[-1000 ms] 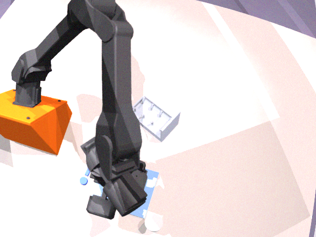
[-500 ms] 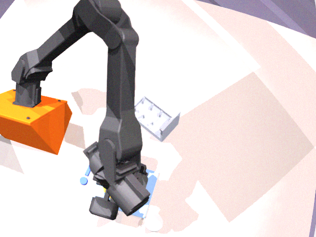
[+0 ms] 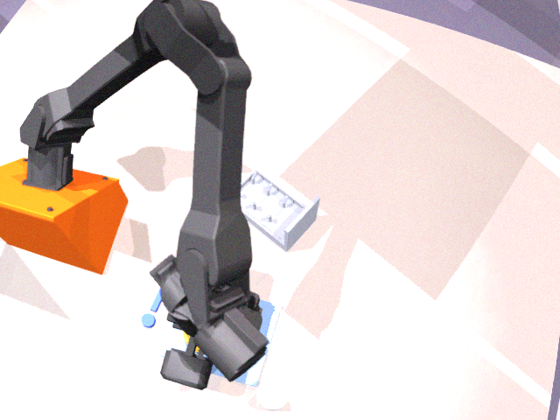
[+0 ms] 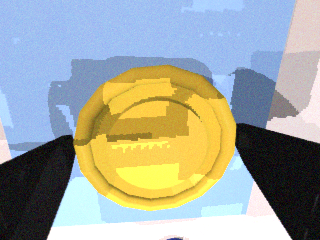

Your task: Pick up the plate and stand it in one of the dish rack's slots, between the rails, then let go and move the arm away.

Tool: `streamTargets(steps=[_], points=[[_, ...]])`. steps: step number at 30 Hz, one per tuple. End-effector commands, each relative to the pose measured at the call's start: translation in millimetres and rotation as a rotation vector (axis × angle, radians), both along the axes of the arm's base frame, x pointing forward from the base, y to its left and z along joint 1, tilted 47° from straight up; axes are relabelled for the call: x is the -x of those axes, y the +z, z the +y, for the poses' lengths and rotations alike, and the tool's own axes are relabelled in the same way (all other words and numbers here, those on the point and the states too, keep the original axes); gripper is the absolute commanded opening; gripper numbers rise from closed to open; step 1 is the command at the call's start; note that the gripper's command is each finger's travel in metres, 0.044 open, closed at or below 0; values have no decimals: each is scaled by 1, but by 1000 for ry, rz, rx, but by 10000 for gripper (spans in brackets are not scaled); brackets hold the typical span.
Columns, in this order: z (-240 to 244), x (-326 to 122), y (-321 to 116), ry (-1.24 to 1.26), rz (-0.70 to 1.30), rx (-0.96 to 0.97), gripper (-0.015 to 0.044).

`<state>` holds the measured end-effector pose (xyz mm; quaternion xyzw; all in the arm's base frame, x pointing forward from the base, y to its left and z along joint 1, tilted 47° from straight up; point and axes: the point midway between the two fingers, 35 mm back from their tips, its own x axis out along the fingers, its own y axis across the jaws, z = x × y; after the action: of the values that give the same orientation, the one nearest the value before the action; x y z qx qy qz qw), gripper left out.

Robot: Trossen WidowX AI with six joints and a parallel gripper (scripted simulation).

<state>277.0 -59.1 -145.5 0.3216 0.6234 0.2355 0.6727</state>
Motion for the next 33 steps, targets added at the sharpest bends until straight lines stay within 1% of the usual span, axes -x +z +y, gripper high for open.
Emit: streamTargets(steps=[1,12,15,24,25,33], points=[[0,-1,0,-6,-1,-3,400],[0,-1,0,-6,-1,-3,327],[-3,-1,2,-6,-1,-2,248],[-49,-4,35,-10,1,11,12],[-54,-4,39,-10,2,11,0],[-90,1,72,-9,3,13,0]])
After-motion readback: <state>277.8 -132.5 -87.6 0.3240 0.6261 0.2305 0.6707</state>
